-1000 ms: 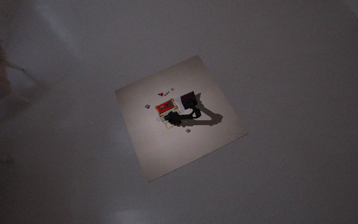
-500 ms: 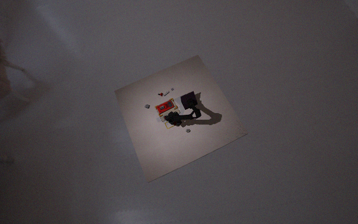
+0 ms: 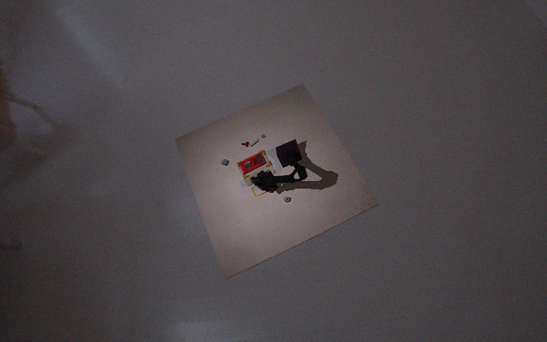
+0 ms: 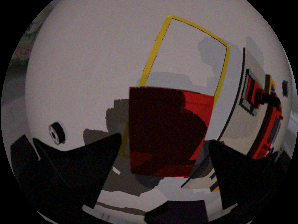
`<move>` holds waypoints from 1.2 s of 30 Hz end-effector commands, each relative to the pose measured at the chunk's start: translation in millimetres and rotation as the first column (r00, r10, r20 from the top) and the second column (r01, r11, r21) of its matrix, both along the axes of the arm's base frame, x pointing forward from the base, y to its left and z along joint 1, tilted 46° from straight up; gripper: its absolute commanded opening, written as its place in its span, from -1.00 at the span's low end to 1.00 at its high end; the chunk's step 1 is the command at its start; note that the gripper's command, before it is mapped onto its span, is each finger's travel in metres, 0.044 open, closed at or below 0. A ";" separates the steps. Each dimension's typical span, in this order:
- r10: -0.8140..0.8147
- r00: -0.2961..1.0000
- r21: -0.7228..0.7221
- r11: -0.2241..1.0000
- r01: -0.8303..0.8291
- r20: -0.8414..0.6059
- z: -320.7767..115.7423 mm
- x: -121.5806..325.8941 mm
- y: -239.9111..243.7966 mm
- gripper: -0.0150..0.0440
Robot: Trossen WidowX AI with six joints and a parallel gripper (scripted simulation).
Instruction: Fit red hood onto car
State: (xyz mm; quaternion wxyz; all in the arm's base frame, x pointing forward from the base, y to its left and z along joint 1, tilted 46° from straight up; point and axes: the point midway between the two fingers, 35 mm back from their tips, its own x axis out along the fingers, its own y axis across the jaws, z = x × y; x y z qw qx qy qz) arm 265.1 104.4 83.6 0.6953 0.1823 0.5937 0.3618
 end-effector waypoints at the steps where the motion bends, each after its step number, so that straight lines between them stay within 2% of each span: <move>1: -0.002 1.000 0.004 1.000 0.002 -0.007 -1.9 -0.6 2.2 1.00; 24: -0.002 1.000 0.005 1.000 0.002 -0.007 -9.5 -0.5 10.5 1.00; 27: 0.000 1.000 0.002 1.000 0.000 0.000 -7.9 0.3 8.7 0.73; 36: 0.000 1.000 0.002 1.000 0.000 0.000 -7.9 0.3 8.7 0.53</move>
